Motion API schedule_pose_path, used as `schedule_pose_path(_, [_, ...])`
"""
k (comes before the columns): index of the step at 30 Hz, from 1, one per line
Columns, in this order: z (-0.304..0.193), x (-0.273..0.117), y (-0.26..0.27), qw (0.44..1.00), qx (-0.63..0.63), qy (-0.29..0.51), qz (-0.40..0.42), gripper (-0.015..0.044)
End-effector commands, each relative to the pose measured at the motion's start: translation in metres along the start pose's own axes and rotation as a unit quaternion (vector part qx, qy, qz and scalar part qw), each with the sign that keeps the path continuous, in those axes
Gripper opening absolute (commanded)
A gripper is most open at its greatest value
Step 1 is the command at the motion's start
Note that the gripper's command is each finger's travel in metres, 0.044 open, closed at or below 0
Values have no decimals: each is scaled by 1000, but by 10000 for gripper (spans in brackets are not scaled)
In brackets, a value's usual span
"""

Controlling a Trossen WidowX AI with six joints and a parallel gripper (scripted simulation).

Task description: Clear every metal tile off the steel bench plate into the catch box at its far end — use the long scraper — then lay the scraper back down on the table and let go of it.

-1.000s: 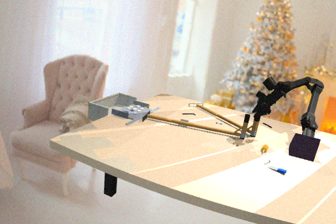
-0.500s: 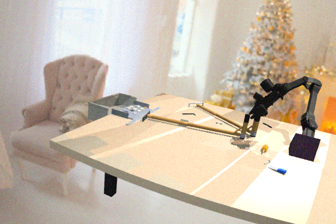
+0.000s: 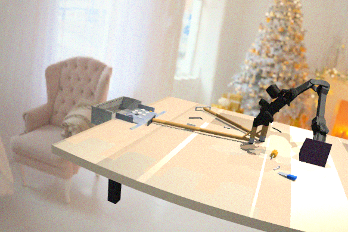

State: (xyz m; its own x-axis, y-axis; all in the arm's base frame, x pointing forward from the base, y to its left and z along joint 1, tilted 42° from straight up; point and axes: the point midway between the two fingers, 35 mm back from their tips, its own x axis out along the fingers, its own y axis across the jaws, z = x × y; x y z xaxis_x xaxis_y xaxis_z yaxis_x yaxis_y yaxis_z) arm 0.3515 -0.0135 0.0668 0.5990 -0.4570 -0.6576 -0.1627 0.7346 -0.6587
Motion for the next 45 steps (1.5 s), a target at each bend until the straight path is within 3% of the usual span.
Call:
schedule_pose_path(1, [-2,7,2,1000,-3,3,3,440])
schedule_pose_path(19, [-5,36,1,1000,-4,1,1,440])
schedule_pose_path(44, [-5,36,1,1000,-4,1,1,440])
schedule_pose_path(45, [0,33,-1,1000,-5,-6,-3,414])
